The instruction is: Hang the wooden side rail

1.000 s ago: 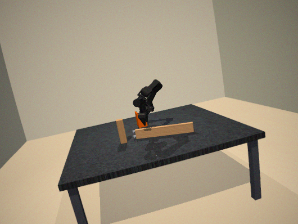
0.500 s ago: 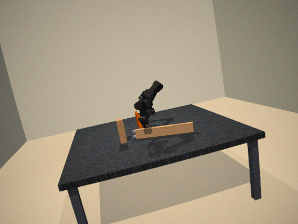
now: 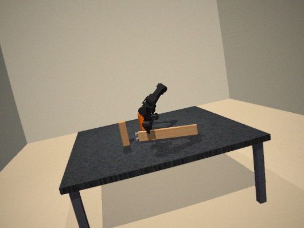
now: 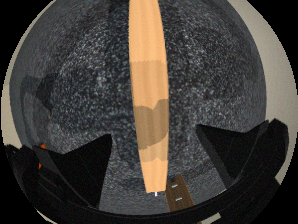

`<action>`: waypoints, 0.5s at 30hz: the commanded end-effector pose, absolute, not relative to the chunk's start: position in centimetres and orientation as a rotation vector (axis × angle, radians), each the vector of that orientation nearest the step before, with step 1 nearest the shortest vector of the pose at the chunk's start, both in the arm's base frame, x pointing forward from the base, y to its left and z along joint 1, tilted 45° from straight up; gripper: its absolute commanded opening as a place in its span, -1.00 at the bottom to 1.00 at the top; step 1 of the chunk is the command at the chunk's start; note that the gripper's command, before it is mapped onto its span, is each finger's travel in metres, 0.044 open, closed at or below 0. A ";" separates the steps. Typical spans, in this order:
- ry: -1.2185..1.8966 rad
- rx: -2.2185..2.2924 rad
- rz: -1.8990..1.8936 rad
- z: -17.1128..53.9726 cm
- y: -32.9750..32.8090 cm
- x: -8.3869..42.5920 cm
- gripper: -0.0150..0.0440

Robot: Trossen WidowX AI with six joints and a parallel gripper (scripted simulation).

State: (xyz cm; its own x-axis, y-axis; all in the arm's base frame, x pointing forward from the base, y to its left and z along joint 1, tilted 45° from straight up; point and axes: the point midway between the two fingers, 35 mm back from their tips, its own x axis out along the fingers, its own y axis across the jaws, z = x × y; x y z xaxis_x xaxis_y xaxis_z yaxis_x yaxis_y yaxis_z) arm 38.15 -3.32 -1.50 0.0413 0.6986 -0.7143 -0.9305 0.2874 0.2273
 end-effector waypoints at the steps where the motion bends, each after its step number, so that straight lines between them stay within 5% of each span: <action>1: 0.855 -0.324 1.287 -2.2 -2.6 38.1 1.00; 15: 0.853 -0.323 1.288 -3.7 -1.0 38.0 1.00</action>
State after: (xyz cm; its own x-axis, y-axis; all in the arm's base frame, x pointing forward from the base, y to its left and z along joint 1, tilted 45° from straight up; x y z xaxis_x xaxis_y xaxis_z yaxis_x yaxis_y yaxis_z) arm 38.20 -1.60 -3.15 0.0418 0.6999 -0.7130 -0.9308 0.2867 0.2269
